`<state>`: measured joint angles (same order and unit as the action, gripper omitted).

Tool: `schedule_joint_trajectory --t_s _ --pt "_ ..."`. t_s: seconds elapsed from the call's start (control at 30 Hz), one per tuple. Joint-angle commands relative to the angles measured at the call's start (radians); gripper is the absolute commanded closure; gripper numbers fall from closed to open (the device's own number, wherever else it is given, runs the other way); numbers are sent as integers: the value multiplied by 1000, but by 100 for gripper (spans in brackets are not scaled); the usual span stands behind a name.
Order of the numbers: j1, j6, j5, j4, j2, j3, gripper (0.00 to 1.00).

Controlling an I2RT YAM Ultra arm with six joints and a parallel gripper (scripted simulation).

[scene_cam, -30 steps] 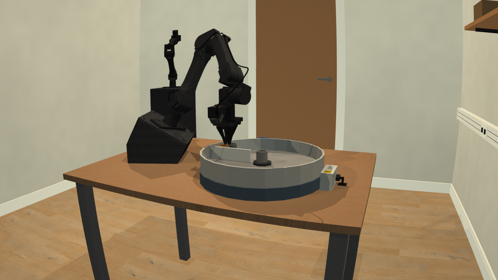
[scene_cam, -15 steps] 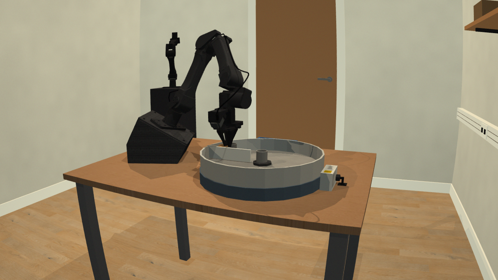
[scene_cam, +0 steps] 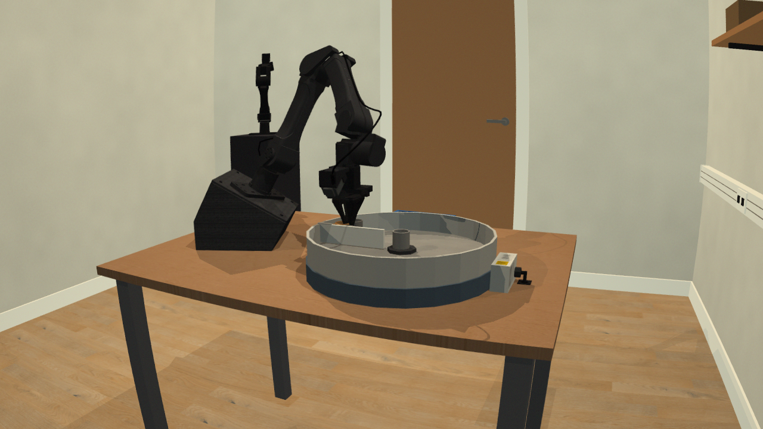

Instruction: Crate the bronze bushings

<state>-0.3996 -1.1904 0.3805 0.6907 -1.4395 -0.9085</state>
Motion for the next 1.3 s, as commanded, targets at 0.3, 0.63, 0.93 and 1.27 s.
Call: schedule_joint_trajectory --t_s 0.3,0.63,0.93,1.27 --pt "-8 -8 -18 -10 5 0 87" --pt "-8 -8 -18 -10 5 0 100" --pt "-8 -7 -18 10 5 0 100" --pt "-8 -7 -18 10 5 0 100"
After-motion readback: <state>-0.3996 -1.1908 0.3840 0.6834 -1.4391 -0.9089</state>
